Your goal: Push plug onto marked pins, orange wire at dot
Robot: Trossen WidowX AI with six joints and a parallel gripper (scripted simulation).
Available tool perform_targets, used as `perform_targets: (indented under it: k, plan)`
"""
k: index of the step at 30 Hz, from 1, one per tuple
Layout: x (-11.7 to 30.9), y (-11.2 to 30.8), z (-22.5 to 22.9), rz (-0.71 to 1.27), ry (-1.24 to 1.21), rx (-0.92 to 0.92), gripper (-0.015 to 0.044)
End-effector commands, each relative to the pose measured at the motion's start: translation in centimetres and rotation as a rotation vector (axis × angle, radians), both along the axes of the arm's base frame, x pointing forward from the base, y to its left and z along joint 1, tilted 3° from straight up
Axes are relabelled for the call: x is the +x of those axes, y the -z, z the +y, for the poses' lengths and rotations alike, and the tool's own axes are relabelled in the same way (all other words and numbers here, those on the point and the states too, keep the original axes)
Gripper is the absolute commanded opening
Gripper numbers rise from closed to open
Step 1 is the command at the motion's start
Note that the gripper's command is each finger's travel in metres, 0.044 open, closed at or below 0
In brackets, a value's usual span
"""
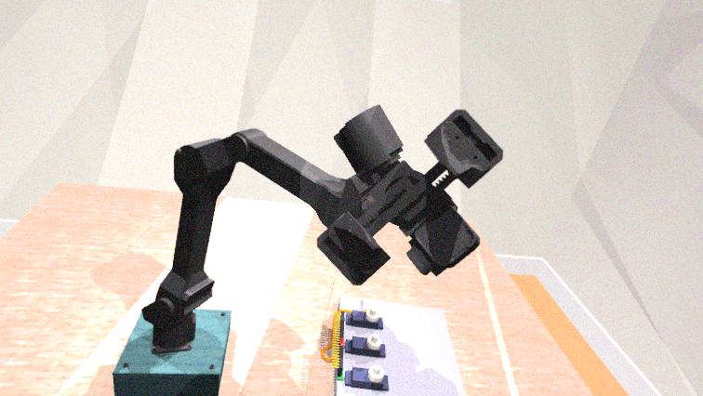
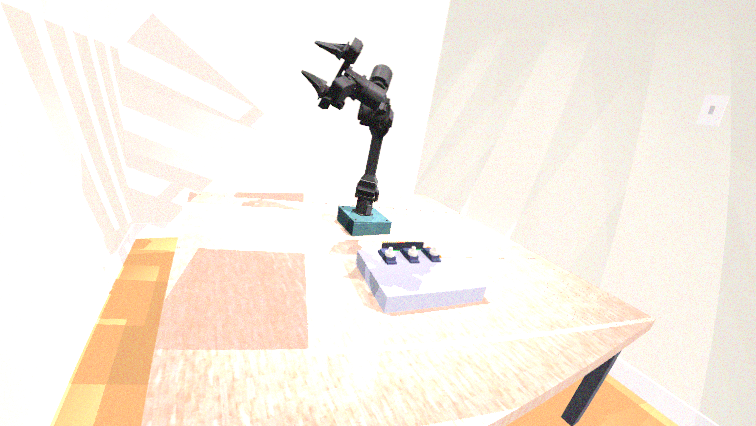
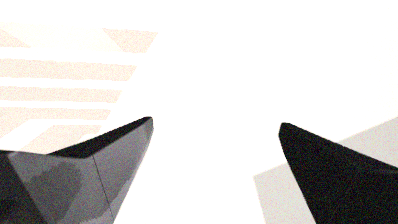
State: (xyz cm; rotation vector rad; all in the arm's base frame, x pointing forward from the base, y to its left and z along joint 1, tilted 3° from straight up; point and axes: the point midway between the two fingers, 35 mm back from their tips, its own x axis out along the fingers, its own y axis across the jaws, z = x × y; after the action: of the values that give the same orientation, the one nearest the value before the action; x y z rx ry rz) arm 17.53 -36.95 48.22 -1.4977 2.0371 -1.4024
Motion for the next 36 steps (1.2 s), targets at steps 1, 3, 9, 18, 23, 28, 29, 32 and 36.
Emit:
perform_targets:
  k: [1, 3, 9, 18, 23, 28, 29, 32, 36]
  plan:
    - [0.0, 0.0, 0.0, -0.001, -0.002, -0.001, 0.0374]
    - [0.1, 0.0, 0.1, -0.005, -0.01, -0.005, 0.0321]
    - [0.9, -0.2, 0.7, -0.041, -0.075, -0.038, 0.0164]
    - [3.1, -0.4, 2.4, -0.143, -0.257, -0.111, 0.0115]
    - [4.3, -0.5, 3.4, -0.208, -0.364, -0.142, 0.0115]
    - [5.5, -0.4, 4.5, -0.276, -0.474, -0.165, 0.0115]
    - [5.7, -0.4, 4.8, -0.29, -0.496, -0.169, 0.0115]
    - [6.4, -0.4, 5.5, -0.334, -0.562, -0.177, 0.0115]
    - [7.3, -0.2, 6.5, -0.393, -0.65, -0.184, 0.0115]
